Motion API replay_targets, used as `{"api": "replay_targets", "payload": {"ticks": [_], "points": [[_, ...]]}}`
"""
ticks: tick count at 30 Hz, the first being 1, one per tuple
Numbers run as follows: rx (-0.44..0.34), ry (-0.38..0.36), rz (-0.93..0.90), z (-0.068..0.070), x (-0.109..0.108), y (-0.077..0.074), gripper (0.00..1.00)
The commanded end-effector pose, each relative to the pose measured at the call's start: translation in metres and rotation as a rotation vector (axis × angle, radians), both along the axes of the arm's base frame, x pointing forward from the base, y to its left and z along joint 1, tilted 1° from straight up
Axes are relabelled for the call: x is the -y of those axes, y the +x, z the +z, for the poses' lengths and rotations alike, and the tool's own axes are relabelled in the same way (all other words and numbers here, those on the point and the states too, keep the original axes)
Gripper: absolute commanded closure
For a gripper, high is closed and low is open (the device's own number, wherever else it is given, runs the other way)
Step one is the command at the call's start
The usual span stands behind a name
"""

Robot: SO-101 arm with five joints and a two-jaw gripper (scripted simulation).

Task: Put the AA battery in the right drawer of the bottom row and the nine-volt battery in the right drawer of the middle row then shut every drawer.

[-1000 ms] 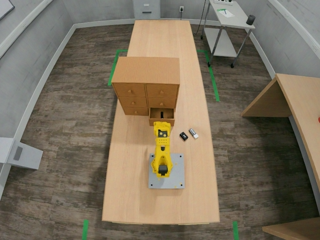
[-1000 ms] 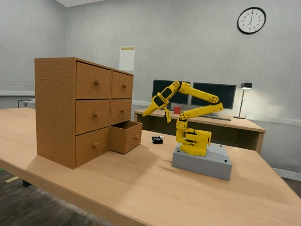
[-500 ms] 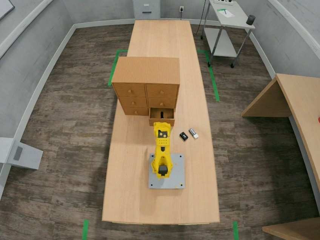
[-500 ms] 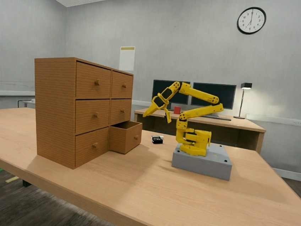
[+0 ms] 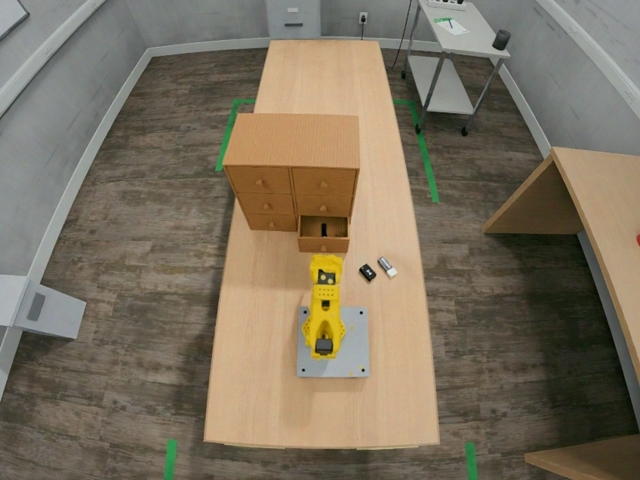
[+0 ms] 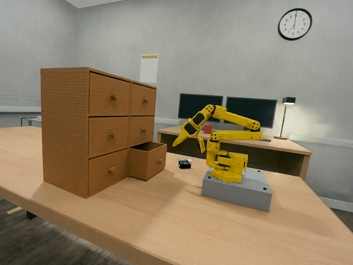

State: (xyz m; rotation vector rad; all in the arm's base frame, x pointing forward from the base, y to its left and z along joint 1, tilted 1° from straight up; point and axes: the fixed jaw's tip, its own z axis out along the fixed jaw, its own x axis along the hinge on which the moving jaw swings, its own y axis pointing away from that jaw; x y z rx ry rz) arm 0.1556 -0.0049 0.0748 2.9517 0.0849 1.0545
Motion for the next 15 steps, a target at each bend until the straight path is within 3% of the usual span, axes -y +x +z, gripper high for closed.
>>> {"api": "replay_targets", "payload": {"ticks": [1, 15], "points": [[-0.013, -0.006, -0.001, -0.007, 0.001, 0.003, 0.79], [-0.013, -0.003, 0.001, -0.036, 0.0, 0.025, 0.79]]}}
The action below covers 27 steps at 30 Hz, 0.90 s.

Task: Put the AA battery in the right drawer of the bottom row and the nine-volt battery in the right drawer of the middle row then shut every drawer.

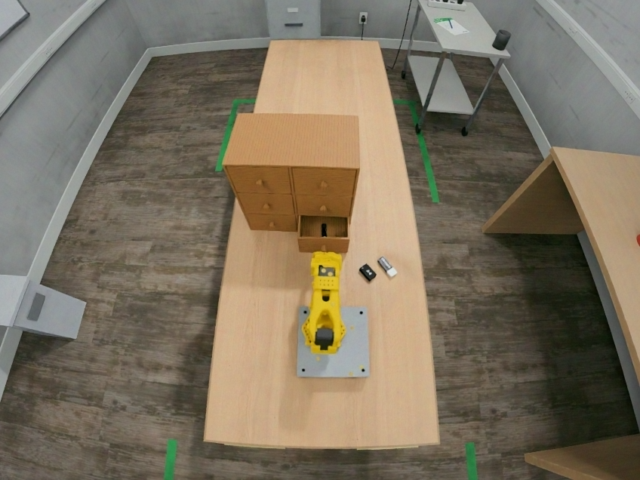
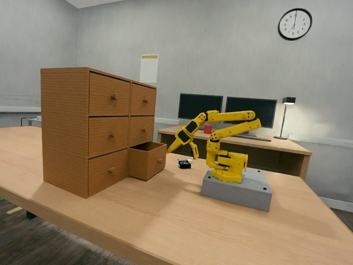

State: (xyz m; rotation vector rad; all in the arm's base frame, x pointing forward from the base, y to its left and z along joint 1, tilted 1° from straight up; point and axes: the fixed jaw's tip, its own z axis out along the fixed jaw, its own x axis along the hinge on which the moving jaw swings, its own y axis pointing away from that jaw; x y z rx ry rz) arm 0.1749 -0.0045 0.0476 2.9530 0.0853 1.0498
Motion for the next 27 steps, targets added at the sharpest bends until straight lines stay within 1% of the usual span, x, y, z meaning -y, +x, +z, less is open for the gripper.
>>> {"api": "replay_targets", "payload": {"ticks": [1, 2, 27], "points": [[-0.009, -0.002, 0.001, -0.0092, 0.0003, 0.0056, 0.79], [-0.009, -0.002, 0.001, -0.0117, 0.0002, 0.0066, 0.79], [-0.009, -0.002, 0.0, -0.0128, 0.0004, 0.0061, 0.79]]}}
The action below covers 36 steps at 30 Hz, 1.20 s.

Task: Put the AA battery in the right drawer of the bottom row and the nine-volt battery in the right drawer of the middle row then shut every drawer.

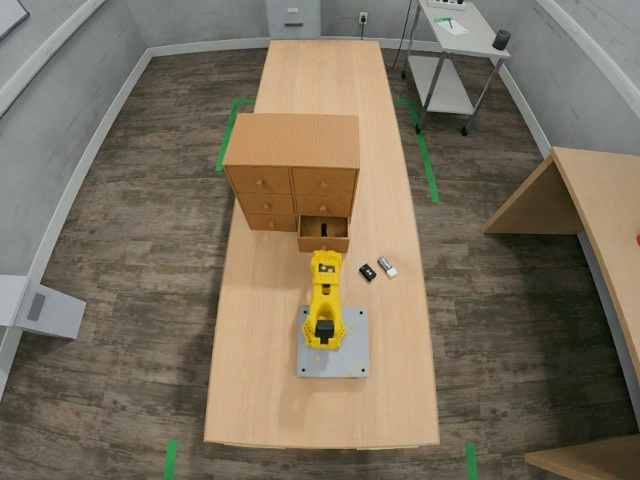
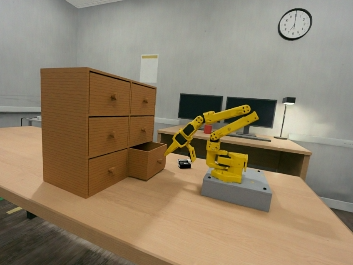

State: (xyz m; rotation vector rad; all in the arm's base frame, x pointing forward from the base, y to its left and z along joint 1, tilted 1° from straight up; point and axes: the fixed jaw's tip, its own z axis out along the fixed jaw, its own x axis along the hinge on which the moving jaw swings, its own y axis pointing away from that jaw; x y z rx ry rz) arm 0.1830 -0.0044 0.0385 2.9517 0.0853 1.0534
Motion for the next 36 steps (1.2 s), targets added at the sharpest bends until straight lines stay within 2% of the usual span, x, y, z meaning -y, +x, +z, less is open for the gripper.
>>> {"api": "replay_targets", "payload": {"ticks": [1, 36], "points": [[-0.012, -0.002, 0.0, -0.0039, 0.0006, -0.0021, 0.79], [-0.012, -0.002, -0.002, -0.0064, 0.0011, -0.0036, 0.79]]}}
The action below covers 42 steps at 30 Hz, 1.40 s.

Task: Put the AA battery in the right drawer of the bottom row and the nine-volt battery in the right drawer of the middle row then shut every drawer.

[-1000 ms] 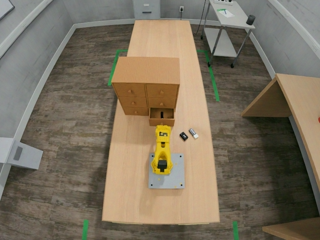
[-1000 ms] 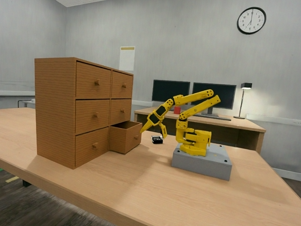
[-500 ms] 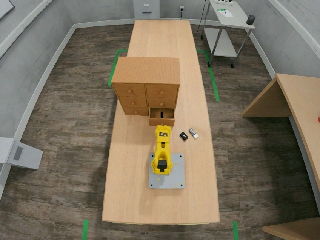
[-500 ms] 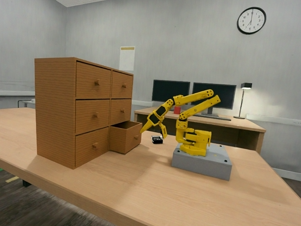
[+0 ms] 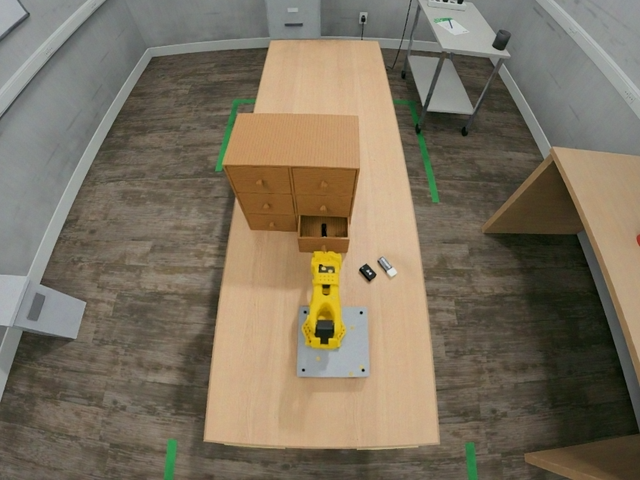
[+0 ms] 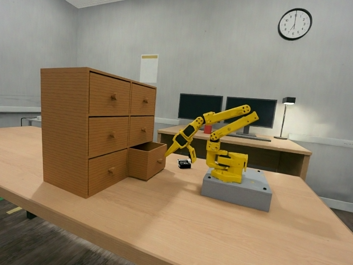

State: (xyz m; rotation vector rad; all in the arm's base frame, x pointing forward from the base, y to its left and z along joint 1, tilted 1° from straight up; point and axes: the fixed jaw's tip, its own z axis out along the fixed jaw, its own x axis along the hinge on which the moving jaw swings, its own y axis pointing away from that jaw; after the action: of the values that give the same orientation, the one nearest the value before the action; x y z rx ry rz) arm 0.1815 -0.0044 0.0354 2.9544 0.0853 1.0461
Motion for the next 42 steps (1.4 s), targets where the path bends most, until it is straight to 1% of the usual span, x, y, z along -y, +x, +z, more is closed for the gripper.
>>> {"api": "replay_targets", "payload": {"ticks": [1, 23, 30, 40, 42], "points": [[-0.007, -0.002, -0.002, -0.003, 0.001, -0.002, 0.79], [-0.007, -0.002, -0.003, -0.004, 0.001, -0.003, 0.79], [-0.007, -0.001, 0.0, -0.014, 0.0, 0.012, 0.79], [-0.007, -0.001, 0.0, -0.014, 0.0, 0.012, 0.79], [-0.007, 0.0, 0.001, -0.018, 0.0, 0.016, 0.79]]}}
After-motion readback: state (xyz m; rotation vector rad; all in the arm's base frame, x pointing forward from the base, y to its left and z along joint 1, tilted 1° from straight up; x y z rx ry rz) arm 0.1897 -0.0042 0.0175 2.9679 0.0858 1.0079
